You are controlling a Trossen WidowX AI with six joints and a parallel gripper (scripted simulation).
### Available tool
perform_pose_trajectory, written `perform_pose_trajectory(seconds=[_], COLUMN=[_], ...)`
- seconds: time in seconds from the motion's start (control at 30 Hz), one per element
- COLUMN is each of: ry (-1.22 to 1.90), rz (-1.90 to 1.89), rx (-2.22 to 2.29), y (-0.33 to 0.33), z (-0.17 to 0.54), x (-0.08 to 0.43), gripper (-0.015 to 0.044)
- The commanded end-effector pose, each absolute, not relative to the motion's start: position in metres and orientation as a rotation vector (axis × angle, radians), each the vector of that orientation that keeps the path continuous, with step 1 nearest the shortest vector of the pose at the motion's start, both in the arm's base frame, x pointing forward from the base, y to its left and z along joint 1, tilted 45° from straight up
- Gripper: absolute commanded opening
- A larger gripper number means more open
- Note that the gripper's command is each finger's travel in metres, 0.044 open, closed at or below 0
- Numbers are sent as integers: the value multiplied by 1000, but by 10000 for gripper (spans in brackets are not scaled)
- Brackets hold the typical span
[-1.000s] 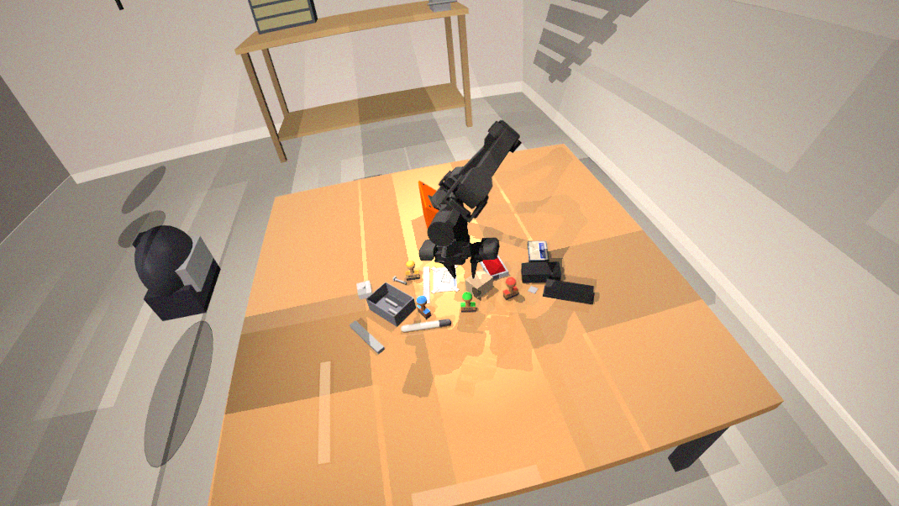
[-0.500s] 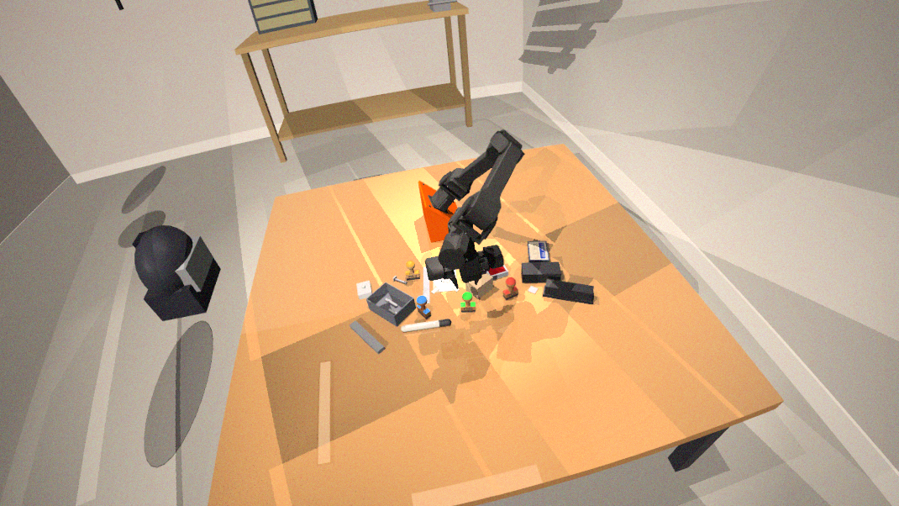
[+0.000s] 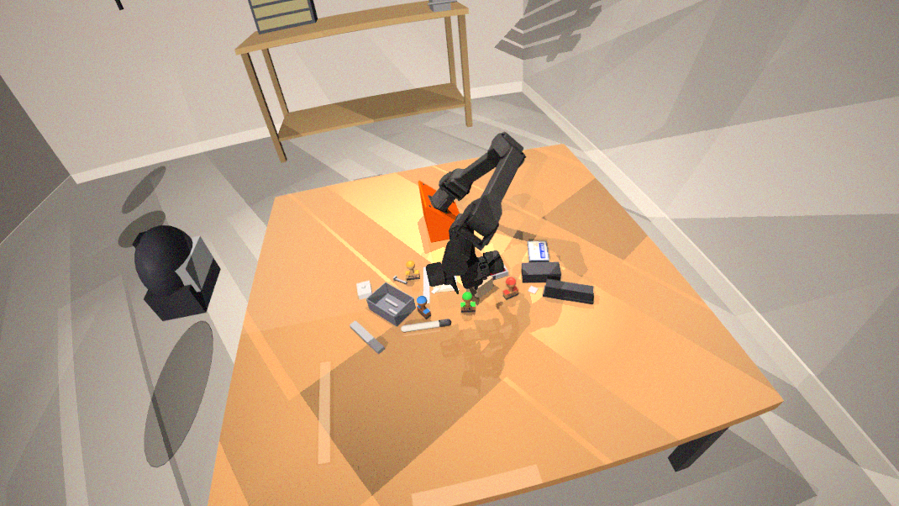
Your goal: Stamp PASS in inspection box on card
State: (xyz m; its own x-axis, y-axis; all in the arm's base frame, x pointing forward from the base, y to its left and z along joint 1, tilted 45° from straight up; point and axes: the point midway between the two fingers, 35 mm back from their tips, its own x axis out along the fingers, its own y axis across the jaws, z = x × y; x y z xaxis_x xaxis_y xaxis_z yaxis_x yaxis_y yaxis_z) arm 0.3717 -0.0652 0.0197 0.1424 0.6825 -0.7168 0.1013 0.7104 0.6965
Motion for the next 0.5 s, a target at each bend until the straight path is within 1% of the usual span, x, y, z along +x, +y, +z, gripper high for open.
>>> perform_pose_trajectory(seconds=[0.0, 0.47], ry=[1398, 1398], rz=[474, 475], rx=[716, 717], y=[-58, -42], z=[12, -4], x=[371, 374], gripper=[219, 219])
